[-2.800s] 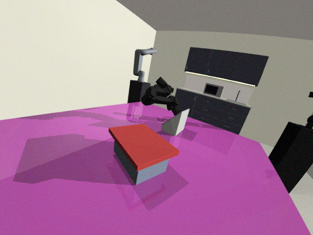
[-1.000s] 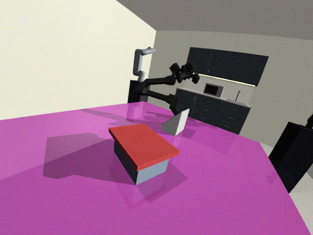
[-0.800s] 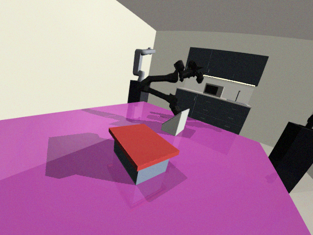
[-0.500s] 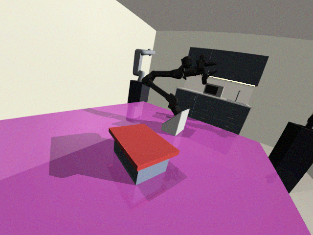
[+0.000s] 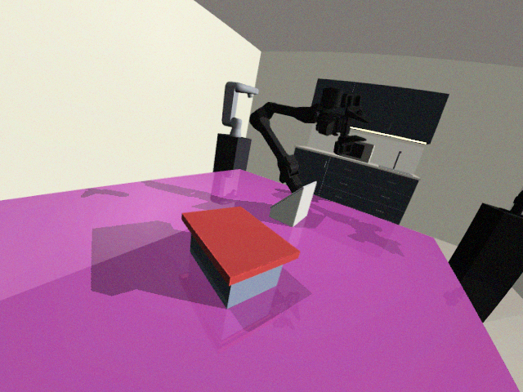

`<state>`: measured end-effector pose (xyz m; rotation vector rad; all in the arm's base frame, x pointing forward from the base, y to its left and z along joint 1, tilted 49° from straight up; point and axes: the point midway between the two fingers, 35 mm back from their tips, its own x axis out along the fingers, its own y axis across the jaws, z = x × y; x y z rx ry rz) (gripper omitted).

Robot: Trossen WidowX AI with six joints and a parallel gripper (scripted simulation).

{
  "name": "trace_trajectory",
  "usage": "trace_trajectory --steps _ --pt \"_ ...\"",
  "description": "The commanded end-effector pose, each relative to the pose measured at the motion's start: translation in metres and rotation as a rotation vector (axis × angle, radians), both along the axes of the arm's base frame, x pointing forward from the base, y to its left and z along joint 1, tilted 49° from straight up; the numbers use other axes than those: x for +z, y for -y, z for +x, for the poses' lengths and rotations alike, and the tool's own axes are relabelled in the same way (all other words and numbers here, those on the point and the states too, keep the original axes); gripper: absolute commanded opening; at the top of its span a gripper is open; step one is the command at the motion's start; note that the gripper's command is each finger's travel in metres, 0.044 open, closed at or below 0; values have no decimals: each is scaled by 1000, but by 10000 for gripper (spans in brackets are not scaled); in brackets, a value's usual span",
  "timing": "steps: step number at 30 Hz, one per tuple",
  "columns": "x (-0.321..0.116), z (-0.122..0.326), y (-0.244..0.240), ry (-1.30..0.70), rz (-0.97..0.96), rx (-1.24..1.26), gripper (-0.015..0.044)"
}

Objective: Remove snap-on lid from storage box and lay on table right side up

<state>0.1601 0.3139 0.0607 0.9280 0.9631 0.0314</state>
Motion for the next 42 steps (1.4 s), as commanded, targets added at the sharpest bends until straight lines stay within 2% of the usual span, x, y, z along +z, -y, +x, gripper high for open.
trace_trajectory --steps 1,9,11,17,30,36,42 --pt "-17 40 26 37 -83 -213 235" --pt "-42 121 120 224 -288 -764 235" --pt "-44 127 128 245 -307 -805 235" --pt "-50 161 204 462 -479 -1109 235" --pt "-52 163 212 488 -499 -1135 235" --pt "-82 162 243 487 -499 -1135 235" --pt "-87 160 252 490 -500 -1134 235"
